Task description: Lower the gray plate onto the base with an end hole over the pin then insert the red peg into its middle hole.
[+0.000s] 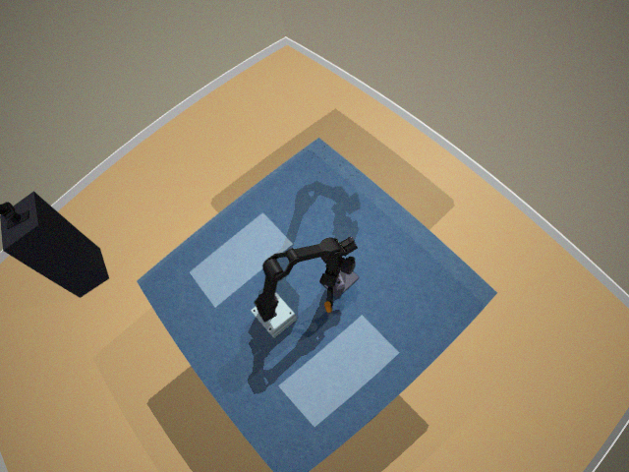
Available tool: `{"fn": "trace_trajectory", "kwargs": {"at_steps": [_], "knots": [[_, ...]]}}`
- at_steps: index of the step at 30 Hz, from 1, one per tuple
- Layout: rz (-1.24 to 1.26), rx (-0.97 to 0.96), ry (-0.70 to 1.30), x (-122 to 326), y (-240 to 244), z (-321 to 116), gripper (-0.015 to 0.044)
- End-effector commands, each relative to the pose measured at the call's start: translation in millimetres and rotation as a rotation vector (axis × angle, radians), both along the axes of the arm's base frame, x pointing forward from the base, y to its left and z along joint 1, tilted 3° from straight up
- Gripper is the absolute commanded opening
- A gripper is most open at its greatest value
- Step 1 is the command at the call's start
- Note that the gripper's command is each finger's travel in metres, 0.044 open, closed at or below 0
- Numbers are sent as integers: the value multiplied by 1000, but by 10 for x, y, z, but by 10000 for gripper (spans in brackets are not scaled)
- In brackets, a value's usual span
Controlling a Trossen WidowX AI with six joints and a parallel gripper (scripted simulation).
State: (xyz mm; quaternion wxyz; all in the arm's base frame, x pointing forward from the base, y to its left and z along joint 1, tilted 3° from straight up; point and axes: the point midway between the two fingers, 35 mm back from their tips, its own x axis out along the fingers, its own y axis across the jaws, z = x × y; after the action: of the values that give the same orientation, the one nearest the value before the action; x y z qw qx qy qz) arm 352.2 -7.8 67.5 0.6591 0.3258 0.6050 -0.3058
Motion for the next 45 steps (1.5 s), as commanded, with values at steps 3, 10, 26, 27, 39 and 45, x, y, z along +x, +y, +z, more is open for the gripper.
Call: {"fn": "trace_trajectory", "kwargs": {"at_steps": [3, 10, 26, 27, 39, 45], "knots": [[0, 0, -1, 2, 0, 6, 0], [0, 0, -1, 0, 0, -4, 0], [0, 0, 0, -6, -2, -23, 0], [0, 0, 0, -5, -2, -24, 0], [0, 0, 1, -10, -1, -21, 79], [0, 0, 1, -10, -1, -21, 150]]}}
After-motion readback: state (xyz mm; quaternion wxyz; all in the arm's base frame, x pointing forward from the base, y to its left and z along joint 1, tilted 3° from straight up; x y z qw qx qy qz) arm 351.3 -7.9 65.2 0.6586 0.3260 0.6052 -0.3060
